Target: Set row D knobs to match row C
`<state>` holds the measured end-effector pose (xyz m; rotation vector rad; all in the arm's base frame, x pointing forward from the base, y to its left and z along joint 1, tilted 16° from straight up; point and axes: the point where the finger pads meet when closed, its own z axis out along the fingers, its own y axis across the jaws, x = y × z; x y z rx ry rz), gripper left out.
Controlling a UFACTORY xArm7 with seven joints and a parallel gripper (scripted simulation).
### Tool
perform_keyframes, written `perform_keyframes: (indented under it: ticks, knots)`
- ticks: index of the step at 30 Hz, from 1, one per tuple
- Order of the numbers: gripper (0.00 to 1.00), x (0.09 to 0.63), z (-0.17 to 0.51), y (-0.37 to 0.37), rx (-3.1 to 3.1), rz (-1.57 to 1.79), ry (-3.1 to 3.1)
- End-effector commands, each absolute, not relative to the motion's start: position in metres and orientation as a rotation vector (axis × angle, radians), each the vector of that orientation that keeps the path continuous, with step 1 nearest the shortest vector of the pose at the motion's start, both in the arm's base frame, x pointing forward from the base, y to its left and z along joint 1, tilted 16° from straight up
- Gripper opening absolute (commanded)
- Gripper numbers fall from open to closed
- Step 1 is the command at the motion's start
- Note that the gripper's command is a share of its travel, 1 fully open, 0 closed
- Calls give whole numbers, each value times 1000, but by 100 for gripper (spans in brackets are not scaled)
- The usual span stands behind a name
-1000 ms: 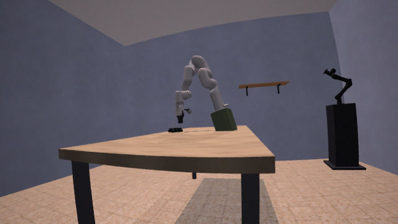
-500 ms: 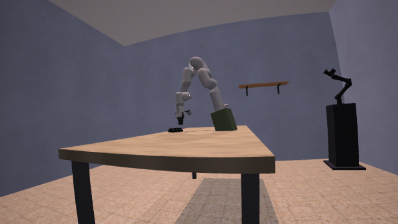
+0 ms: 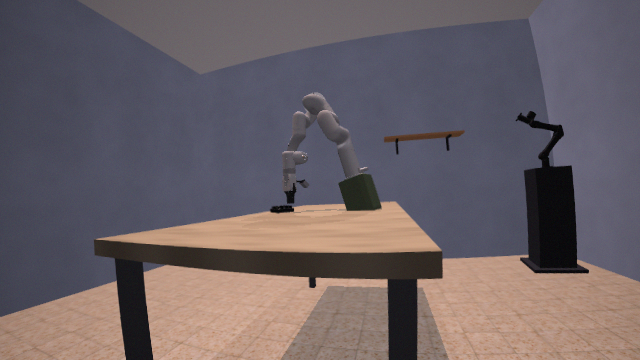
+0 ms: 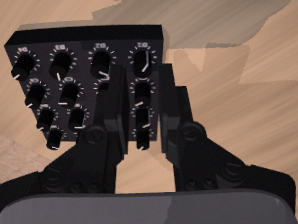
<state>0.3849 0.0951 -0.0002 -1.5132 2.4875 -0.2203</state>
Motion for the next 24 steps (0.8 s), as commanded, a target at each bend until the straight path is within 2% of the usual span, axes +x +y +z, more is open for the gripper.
perform_keyframes:
  ticks: [1,24]
  knots:
    - [19,387,-4,95,-1509,-227,2481]
    - [19,388,-8,95,-1509,-227,2481]
